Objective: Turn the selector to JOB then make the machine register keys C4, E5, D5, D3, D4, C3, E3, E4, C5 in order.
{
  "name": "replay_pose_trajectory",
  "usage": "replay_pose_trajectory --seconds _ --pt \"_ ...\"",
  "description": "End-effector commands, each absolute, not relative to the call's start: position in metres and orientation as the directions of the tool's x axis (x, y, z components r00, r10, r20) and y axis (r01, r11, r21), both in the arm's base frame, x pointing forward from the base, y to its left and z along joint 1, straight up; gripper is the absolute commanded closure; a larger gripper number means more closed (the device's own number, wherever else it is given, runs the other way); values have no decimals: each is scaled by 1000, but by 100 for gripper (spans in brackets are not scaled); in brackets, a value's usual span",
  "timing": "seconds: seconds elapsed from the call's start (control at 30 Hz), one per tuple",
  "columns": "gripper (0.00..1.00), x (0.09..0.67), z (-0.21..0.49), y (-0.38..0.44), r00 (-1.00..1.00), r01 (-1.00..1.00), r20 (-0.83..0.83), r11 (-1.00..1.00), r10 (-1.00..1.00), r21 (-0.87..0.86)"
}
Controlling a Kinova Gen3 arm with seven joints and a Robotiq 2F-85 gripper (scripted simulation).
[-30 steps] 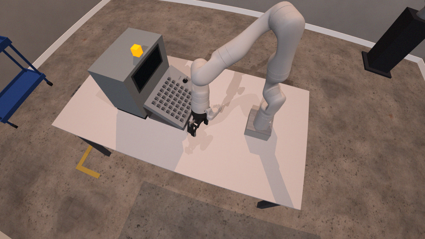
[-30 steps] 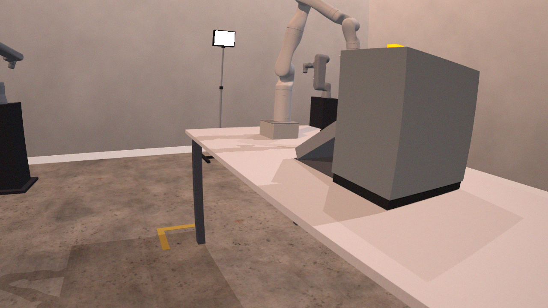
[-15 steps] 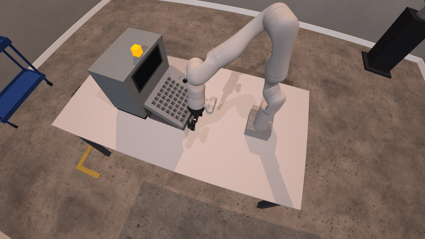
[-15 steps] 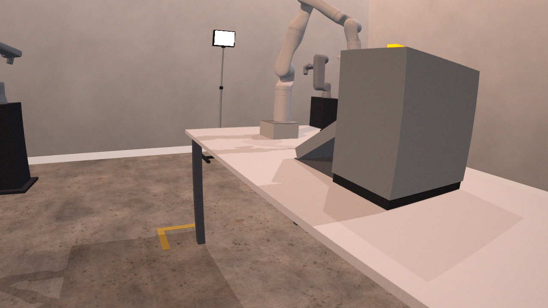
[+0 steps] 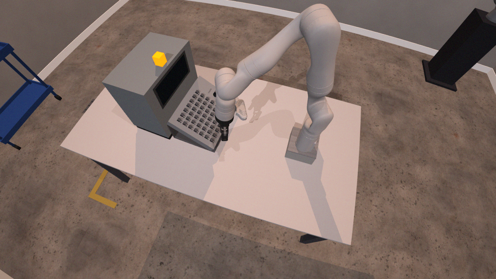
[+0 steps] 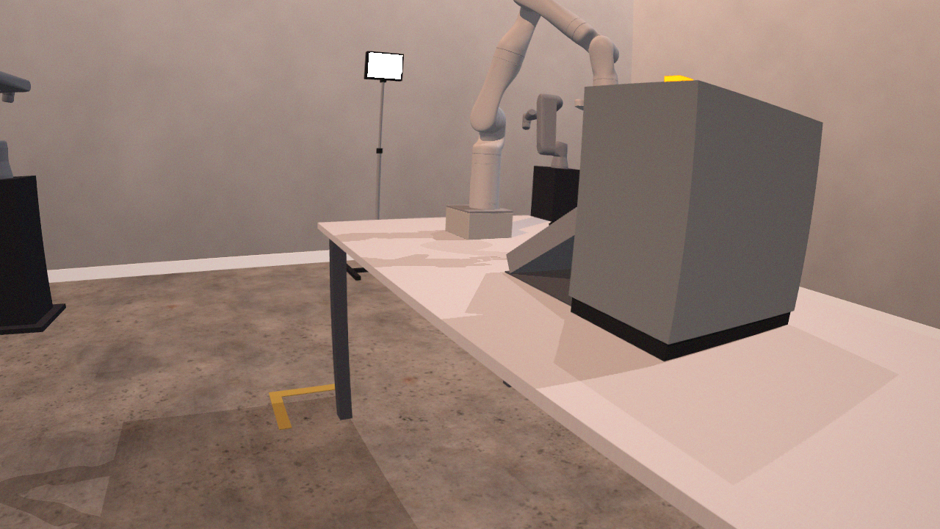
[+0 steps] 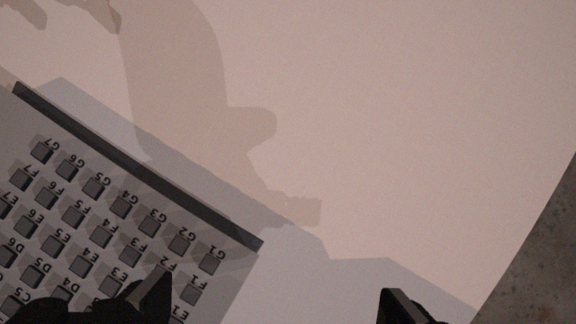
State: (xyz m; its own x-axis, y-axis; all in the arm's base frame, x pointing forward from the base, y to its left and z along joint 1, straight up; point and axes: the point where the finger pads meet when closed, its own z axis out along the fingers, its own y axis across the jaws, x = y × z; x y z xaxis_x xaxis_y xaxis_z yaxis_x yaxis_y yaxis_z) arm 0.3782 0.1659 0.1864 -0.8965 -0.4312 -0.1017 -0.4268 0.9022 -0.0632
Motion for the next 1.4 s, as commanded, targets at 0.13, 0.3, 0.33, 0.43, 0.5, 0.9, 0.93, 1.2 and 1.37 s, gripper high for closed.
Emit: replay_pose_trajectory --seconds 0.13,0.3,0.33,0.43,0.5,0.9,0.93,1.2,1.37 --pt "0 407 174 136 -757 -620 -133 767 -640 -163" --pt "0 429 164 111 -611 -741 -130 622 -781 -254" --pt "0 434 163 106 -580 -760 -128 591 -804 -271" --pt "0 446 157 92 -485 -808 -117 496 -866 -320" --pt "0 455 153 83 -419 -833 -106 428 -902 -351" --pt "0 487 139 47 -149 -875 -43 152 -988 -459" --pt "0 489 139 45 -131 -875 -37 133 -991 -465" --pt "0 498 135 35 -54 -870 -14 54 -998 -491" --pt "0 501 133 31 -26 -866 -5 25 -1000 -499"
